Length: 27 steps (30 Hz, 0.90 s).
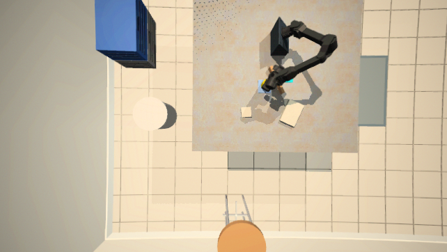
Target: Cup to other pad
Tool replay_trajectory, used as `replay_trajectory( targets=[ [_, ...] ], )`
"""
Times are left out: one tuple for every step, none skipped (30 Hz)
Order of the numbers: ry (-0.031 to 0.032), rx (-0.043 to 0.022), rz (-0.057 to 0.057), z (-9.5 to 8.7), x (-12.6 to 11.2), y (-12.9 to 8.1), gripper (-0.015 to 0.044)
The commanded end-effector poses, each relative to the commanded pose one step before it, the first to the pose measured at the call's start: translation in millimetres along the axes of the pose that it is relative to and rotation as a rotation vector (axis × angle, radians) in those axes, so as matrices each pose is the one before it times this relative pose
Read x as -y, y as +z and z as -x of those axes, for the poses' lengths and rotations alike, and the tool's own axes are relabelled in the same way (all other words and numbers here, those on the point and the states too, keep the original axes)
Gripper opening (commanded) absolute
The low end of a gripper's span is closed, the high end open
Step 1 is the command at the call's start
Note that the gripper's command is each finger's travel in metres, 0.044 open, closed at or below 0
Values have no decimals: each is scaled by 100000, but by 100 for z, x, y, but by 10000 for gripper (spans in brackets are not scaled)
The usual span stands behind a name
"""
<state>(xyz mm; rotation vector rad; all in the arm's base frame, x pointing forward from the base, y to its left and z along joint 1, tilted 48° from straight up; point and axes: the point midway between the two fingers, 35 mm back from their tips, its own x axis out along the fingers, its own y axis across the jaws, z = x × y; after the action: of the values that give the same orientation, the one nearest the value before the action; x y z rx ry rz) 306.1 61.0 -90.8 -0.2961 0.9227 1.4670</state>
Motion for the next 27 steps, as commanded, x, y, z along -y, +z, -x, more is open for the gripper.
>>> replay_trajectory(
  targets=[
    [-62, -2, 36, 28, 17, 10, 46],
    [0, 0, 0, 0, 0, 0, 40],
    [0, 0, 0, 0, 0, 0, 33],
    [0, 0, 0, 0, 0, 0, 26],
    [0, 0, 0, 0, 0, 0, 20],
    [0, 0, 0, 0, 0, 0, 13],
    [0, 0, 0, 0, 0, 0, 0],
    [-4, -7, -12, 67, 10, -1, 0],
    [-8, -13, -23, 126, 18, -2, 0],
    [-11, -18, -34, 188, 26, -3, 0],
    [-12, -22, -45, 253, 30, -4, 0],
    [-12, -26, -56, 320, 30, -6, 0],
    [-10, -27, -67, 385, 25, -8, 0],
    [-6, -24, -72, 421, 13, -11, 0],
    [0, -19, -72, 430, -1, -15, 0],
    [5, -14, -71, 433, -13, -20, 0],
    [10, -9, -70, 435, -22, -25, 0],
    [16, -3, -69, 436, -29, -31, 0],
    [21, 3, -67, 438, -34, -36, 0],
    [27, 10, -66, 439, -41, -40, 0],
    [33, 17, -64, 440, -47, -43, 0],
    [39, 25, -62, 441, -54, -45, 0],
    [45, 33, -60, 443, -63, -47, 0],
    [51, 41, -58, 444, -76, -50, 0],
    [57, 49, -56, 441, -97, -56, 0],
    [40, 35, -36, 284, -86, -46, 0],
    [31, 26, -26, 199, -91, -50, 0]
  ],
)
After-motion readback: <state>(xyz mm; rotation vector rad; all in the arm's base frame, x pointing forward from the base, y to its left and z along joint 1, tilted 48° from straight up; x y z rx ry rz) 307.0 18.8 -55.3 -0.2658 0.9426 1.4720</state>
